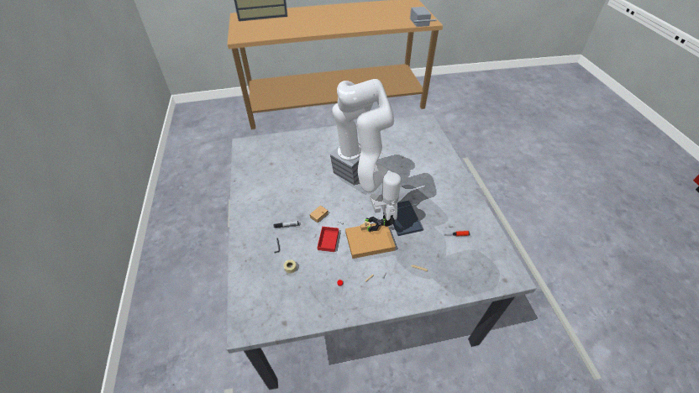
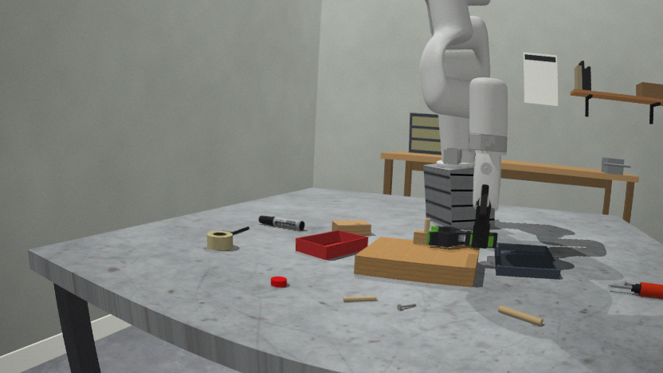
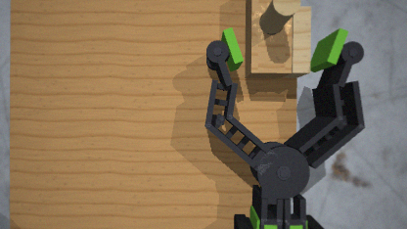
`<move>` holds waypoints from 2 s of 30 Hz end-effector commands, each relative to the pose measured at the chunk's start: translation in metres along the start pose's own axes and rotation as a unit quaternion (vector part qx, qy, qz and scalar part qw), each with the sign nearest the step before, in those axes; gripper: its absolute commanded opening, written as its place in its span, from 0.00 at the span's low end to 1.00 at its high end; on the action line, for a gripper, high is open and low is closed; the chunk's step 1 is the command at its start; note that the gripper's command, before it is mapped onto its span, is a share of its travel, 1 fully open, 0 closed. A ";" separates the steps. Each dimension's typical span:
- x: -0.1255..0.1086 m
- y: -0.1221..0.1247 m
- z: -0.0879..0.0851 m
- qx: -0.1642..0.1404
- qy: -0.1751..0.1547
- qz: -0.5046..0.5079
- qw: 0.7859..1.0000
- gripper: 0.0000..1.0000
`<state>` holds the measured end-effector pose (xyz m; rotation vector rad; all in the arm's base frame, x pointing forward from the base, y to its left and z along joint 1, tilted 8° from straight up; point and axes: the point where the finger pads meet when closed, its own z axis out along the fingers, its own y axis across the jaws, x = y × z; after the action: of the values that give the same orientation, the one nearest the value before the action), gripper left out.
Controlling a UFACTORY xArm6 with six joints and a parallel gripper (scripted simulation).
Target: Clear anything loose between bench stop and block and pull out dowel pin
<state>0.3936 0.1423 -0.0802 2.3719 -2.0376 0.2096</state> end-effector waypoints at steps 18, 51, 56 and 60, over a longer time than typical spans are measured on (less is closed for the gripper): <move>0.000 -0.001 0.002 0.002 0.000 0.000 1.000 0.27; 0.000 -0.001 0.002 0.002 0.000 0.000 1.000 0.33; 0.000 -0.001 0.002 0.002 0.000 0.000 1.000 0.34; 0.000 -0.001 0.002 0.002 0.000 0.000 1.000 0.35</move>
<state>0.3939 0.1421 -0.0831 2.3720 -2.0377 0.2101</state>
